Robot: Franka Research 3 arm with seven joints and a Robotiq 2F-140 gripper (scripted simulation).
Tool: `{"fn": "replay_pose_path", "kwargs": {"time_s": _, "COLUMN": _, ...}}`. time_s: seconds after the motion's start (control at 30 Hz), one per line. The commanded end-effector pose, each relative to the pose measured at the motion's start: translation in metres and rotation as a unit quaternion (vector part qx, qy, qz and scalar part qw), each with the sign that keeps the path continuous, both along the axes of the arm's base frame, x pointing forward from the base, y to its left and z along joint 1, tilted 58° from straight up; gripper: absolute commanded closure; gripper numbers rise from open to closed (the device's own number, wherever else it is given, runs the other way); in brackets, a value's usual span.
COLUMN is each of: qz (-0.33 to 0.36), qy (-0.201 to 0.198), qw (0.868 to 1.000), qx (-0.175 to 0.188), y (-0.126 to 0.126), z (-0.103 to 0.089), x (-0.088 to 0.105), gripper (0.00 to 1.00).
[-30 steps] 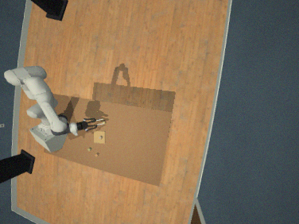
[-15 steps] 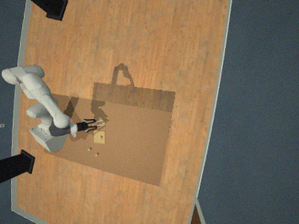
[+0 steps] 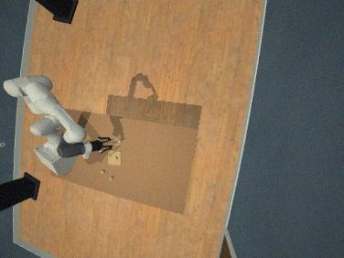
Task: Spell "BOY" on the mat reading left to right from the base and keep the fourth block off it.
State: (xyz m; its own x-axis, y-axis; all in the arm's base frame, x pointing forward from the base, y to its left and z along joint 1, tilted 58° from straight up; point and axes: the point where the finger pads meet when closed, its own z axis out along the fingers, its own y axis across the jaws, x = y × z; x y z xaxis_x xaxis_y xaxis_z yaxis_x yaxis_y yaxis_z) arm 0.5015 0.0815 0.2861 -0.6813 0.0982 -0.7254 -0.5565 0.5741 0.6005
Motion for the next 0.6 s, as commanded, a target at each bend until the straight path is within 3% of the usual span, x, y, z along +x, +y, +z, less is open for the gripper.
{"fn": "replay_pose_path", "kwargs": {"time_s": 0.0, "qz": 0.008, "qy": 0.069, "qw": 0.998, "qx": 0.004, "y": -0.0005, "z": -0.003, "x": -0.0045, "gripper": 0.75}}
{"fn": "replay_pose_path", "kwargs": {"time_s": 0.53, "qz": 0.09, "qy": 0.138, "qw": 0.985, "qx": -0.057, "y": -0.0083, "z": 0.0062, "x": -0.0041, "gripper": 0.75}}
{"fn": "replay_pose_path", "kwargs": {"time_s": 0.57, "qz": 0.09, "qy": 0.138, "qw": 0.985, "qx": -0.057, "y": -0.0083, "z": 0.0062, "x": -0.0041, "gripper": 0.0}}
